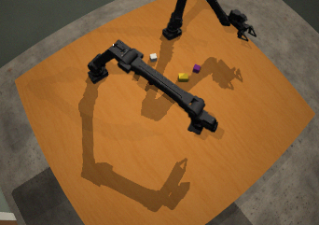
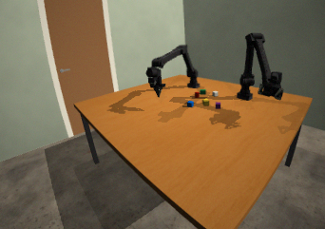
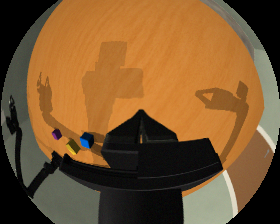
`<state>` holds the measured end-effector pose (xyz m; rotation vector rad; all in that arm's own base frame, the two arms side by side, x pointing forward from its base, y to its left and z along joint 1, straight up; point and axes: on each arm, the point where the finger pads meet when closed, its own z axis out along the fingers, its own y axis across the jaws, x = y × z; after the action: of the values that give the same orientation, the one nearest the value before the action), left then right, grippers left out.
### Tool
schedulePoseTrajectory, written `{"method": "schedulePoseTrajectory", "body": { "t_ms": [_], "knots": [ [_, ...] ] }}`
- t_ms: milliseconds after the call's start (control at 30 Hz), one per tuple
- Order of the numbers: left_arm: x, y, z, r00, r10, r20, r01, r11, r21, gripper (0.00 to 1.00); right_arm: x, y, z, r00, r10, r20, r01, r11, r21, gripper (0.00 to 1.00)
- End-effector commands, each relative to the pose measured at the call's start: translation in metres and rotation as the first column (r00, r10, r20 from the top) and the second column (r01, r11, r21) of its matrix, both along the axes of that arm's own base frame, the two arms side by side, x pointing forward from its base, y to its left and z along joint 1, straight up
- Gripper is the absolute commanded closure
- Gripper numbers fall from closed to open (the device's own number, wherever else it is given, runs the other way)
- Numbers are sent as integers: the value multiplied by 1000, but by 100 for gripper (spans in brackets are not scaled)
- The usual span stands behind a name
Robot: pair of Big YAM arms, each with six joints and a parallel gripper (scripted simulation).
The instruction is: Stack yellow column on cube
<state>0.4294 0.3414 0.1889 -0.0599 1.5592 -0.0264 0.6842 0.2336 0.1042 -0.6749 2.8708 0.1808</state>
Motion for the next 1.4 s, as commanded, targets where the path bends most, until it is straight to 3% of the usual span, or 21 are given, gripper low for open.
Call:
{"method": "schedulePoseTrajectory", "body": {
  "t_ms": [0,567,800,867,1033,1100,1200,1367],
  "knots": [
    [1,1,4,1000,0,6,0,1000,8,0,2,1,9,1000,0,15,0,1000,5,100],
    [1,1,4,1000,0,6,0,1000,8,0,2,1,9,1000,0,15,0,1000,5,99],
    [-20,-33,-5,997,-44,-58,50,993,108,0,-25,7,15,997,55,50,-56,998,15,20],
    [-27,-51,-9,993,-75,-86,87,987,138,0,-39,7,14,995,71,62,-73,997,20,0],
    [-56,-112,-22,967,-183,-179,217,957,191,0,-103,6,11,985,136,109,-141,989,40,0],
    [-56,-112,-22,967,-183,-179,217,957,191,0,-103,6,11,985,136,109,-141,989,40,0],
    [-73,-143,-25,947,-233,-219,283,931,232,0,-153,5,7,973,180,142,-189,980,55,0],
    [-87,-178,-6,935,-272,-226,345,845,410,0,-241,3,2,948,250,199,-270,960,79,0]
  ]
}}
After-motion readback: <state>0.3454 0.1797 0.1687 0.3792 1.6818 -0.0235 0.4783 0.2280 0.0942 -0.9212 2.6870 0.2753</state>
